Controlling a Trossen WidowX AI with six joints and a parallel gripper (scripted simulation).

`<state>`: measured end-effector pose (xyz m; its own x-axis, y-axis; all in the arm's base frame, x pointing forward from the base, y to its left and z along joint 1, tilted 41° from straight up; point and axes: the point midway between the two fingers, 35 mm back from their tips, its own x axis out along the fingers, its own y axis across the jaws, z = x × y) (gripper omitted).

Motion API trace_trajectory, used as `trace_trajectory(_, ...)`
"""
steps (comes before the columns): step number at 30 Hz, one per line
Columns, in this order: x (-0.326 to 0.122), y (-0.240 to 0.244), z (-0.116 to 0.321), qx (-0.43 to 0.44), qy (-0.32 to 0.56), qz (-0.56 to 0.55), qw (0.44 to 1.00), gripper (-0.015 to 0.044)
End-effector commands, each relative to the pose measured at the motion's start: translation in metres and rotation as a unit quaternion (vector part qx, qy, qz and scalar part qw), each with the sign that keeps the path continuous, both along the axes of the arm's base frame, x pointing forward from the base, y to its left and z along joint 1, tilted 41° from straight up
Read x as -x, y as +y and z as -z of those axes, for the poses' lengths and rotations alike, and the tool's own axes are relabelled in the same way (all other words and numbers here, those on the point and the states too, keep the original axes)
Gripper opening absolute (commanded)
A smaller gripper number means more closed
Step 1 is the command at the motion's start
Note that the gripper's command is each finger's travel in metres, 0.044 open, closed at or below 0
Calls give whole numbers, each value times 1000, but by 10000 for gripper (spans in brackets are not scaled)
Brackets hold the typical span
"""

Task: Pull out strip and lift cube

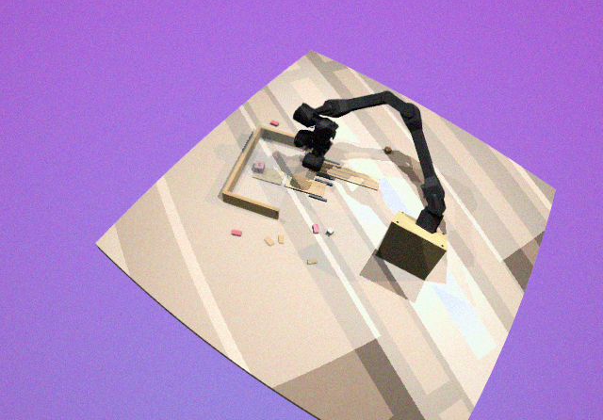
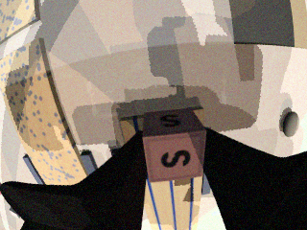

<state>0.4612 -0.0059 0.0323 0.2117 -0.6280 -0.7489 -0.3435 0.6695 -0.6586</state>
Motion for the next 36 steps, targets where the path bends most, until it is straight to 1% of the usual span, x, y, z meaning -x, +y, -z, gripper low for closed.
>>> trace_trajectory(1, 0, 0, 0, 0, 0, 0, 1000, 105)
trace_trajectory(3, 0, 0, 0, 0, 0, 0, 1000, 92)
trace_trajectory(6, 1, 0, 0, 0, 0, 0, 1000, 13)
trace_trajectory(7, 3, 1, -1, 0, 0, 0, 1000, 0)
trace_trajectory(22, 64, 22, -18, 1, 5, 0, 1000, 0)
trace_trajectory(28, 70, 22, -18, 1, 5, 0, 1000, 0)
trace_trajectory(36, 97, 21, -13, 1, 6, 0, 1000, 0)
